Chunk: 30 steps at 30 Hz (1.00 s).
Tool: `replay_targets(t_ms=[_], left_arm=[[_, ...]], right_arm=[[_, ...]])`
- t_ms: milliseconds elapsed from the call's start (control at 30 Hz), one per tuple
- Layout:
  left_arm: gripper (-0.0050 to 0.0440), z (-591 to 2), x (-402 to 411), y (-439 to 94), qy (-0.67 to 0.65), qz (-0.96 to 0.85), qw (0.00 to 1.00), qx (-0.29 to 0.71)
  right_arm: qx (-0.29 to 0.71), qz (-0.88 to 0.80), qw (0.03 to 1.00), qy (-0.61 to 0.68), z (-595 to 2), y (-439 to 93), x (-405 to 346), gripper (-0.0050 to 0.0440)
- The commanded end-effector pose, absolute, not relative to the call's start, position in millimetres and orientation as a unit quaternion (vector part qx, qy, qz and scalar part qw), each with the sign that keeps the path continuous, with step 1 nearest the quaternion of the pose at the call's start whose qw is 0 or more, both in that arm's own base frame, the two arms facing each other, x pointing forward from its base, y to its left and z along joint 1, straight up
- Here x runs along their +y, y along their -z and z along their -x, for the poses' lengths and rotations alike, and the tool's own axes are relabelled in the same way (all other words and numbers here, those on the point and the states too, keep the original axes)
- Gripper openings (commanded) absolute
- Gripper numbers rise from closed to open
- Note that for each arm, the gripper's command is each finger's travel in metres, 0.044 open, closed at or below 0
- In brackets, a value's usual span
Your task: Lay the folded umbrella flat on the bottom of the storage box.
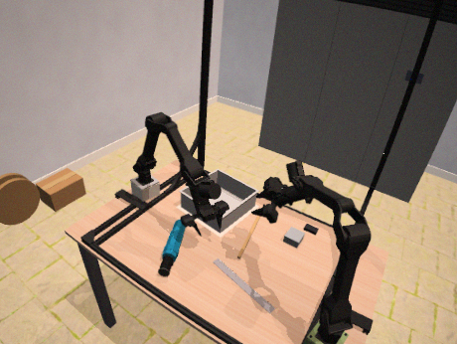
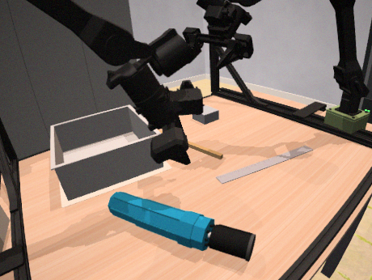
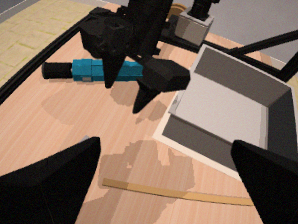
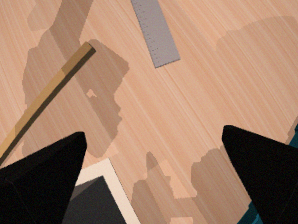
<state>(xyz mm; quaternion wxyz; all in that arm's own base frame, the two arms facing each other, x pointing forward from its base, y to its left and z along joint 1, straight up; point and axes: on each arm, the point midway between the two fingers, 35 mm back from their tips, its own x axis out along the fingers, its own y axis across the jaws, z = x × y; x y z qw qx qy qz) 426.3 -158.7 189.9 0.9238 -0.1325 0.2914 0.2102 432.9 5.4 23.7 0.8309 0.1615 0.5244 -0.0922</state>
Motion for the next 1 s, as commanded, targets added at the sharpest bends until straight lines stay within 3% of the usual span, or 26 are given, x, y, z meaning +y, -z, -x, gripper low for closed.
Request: replay_targets(t_ms=[0,333,967], left_arm=[[0.0400,-418,-180,-209,-0.141,0.105,0.940,0.291],[0.0400,-402,-221,-250,-0.010,0.043,0.963,0.265],[0.0400,-397,-230,-261,0.022,0.026,0.967,0.253]], right_arm=[[0.561,-0.207,0.786,0.160,-421,-18,-36,0.0400],[0.624,-0.292,0.667,0.284,-374,-23,-101,0.0400],[0.634,-0.313,0.634,0.313,-362,-12,-115,0.0400]])
